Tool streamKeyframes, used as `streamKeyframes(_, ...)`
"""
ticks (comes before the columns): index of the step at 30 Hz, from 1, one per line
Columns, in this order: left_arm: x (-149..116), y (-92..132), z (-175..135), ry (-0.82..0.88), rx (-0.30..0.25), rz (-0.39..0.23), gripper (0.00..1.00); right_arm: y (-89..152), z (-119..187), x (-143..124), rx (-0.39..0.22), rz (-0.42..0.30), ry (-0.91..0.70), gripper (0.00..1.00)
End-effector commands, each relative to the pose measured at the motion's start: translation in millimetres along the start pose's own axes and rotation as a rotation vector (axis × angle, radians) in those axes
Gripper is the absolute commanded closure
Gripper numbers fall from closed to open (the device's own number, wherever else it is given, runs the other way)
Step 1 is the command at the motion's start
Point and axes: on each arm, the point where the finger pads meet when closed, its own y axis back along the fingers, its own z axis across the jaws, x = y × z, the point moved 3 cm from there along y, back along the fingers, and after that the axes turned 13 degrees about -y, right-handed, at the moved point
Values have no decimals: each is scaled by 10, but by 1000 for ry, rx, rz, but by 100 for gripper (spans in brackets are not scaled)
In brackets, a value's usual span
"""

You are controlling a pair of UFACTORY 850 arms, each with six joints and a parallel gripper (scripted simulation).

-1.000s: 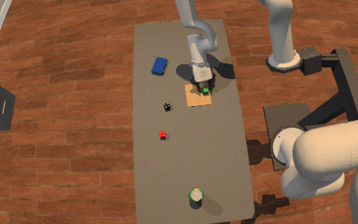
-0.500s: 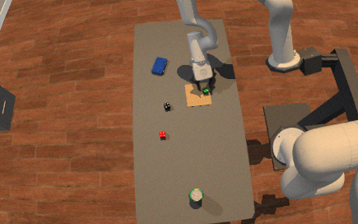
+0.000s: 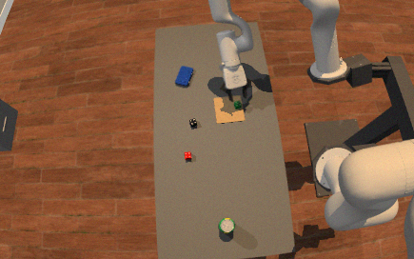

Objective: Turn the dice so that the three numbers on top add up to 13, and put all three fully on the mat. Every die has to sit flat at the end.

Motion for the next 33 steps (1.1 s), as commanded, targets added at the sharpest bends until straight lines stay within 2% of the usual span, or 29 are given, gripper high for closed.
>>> streamKeyframes(1,3,7,-1,0,0,2,0,44,2,-44,-1,-1,1,31)
streamKeyframes(16,3,7,-1,0,0,2,0,70,25,-77,-6,14,0,31)
streamKeyframes(22,3,7,-1,0,0,2,0,52,87,-97,-17,101,-4,31)
streamKeyframes(28,3,7,-1,0,0,2,0,51,80,-145,17,207,-2,31)
streamKeyframes(33,3,7,-1,0,0,2,0,55,56,-175,41,238,-1,31)
